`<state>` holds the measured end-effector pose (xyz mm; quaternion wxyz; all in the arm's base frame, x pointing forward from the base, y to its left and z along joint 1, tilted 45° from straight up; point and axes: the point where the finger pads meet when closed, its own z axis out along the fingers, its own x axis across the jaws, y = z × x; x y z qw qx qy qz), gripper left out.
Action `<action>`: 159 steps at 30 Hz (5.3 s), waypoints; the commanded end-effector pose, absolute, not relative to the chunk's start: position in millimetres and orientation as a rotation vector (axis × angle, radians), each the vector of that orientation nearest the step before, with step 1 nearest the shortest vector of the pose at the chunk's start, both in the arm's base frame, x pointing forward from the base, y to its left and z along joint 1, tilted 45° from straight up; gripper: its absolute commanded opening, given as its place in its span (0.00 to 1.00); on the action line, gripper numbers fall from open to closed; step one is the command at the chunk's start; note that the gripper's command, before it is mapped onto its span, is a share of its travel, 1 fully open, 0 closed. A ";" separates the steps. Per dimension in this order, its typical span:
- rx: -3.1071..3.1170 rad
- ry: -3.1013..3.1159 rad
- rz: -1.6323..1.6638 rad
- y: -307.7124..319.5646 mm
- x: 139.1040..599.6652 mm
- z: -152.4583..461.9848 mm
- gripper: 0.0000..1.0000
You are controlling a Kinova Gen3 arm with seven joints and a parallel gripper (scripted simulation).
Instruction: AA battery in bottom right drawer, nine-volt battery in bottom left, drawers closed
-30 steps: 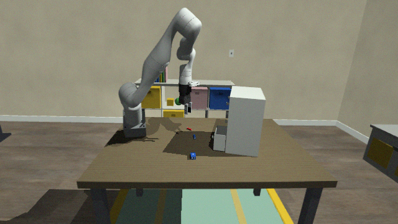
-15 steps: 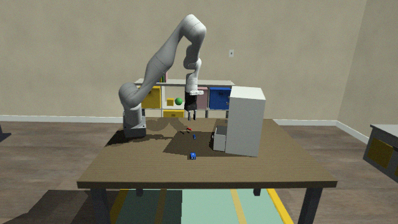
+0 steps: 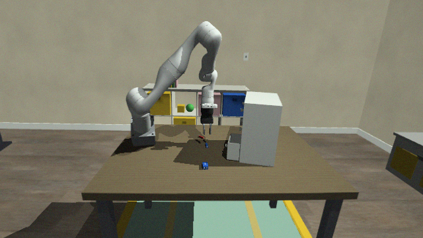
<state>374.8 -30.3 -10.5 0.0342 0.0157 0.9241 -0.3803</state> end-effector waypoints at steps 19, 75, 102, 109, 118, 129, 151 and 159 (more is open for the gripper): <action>0.105 2.822 -1.171 -34.4 376.7 -18.0 0.61; 0.107 2.823 -1.170 -71.0 378.3 -55.8 0.61; 0.107 2.823 -1.170 -70.7 378.8 -56.1 0.61; 0.107 2.823 -1.170 -70.7 378.8 -56.1 0.61; 0.107 2.823 -1.170 -70.7 378.8 -56.1 0.61; 0.107 2.823 -1.170 -73.8 379.0 -59.3 0.61; 0.107 2.823 -1.170 -85.7 379.9 -71.0 0.61; 0.107 2.823 -1.170 -85.7 379.9 -71.0 0.61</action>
